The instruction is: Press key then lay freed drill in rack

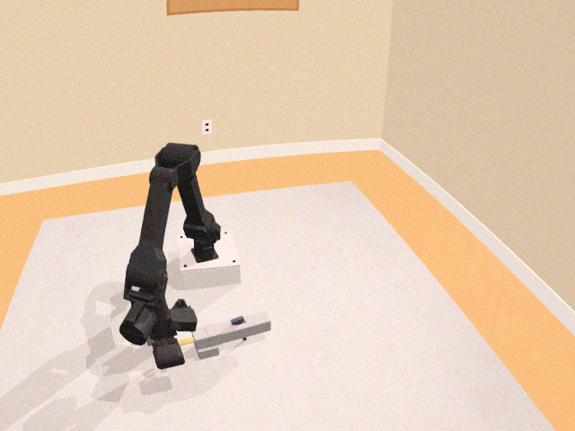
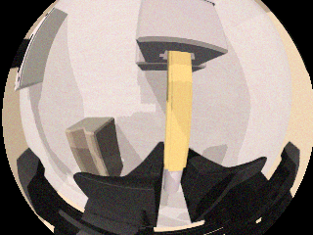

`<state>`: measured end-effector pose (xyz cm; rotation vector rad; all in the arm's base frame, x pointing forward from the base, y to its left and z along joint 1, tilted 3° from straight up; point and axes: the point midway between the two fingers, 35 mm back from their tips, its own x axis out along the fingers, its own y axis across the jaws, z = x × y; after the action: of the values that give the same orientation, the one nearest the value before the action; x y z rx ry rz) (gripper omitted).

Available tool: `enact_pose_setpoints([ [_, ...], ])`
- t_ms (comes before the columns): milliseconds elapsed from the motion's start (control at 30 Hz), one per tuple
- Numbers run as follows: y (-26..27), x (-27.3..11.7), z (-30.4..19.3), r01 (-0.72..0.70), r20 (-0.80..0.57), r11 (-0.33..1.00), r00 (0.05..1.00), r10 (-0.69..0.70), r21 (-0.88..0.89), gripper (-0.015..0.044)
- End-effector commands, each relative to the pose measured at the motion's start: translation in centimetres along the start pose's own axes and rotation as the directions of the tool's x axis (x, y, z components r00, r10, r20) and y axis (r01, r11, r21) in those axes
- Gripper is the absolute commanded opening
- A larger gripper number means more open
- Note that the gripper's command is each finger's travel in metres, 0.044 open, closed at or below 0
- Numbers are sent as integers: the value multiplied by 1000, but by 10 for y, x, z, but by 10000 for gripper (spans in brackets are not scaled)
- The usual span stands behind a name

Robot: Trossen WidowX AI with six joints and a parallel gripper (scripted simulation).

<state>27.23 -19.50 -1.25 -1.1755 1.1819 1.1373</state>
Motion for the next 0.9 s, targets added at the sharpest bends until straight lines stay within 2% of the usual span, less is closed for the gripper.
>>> enact_pose_setpoints([
  [0,-1,-1,-7,1,-1,1000,1000,-1,-3,0],
  [867,0,-2,-45,1,-4,1000,1000,-1,-3,0],
])
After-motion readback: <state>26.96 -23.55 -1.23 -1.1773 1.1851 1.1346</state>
